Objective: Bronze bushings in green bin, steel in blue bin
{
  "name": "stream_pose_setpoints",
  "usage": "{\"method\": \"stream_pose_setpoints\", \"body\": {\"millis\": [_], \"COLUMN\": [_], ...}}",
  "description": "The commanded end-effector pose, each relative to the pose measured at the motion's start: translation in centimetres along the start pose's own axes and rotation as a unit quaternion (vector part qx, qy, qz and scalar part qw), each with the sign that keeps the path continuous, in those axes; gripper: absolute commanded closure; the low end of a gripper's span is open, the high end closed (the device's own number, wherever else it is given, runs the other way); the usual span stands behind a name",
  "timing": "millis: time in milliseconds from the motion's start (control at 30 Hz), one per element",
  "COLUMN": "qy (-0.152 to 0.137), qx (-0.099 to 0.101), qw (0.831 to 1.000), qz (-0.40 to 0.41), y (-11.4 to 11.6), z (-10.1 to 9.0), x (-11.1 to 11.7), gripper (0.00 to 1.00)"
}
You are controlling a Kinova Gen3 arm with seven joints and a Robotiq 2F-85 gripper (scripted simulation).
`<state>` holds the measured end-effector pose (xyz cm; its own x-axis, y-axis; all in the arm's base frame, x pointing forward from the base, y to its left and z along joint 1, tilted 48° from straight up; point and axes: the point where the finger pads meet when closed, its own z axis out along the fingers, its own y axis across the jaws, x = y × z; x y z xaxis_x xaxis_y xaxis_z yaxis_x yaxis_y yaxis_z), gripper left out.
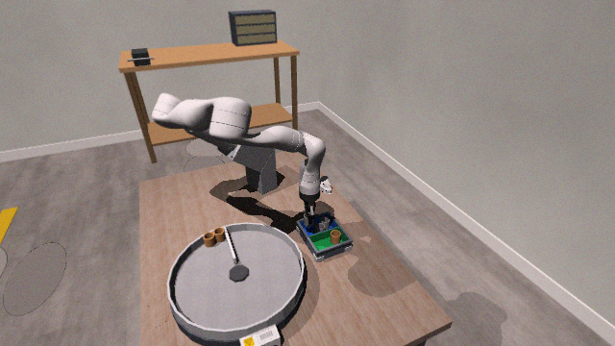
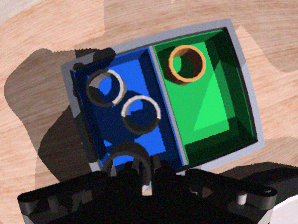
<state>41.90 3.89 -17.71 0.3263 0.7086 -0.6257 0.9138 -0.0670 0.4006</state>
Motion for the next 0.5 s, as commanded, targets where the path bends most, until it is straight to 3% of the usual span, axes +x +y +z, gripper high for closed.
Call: {"method": "stream_pose_setpoints", "body": {"millis": [0,467], "qy": [0.0,0.0], "qx": [0.0,0.0], "qw": [1.0,1.0], "qz": [0.0,0.0], "y": [-0.03,-0.11], "z": [-0.03,0.8], "x": [0.06,0.09], "gripper": [1.0,1.0]}}
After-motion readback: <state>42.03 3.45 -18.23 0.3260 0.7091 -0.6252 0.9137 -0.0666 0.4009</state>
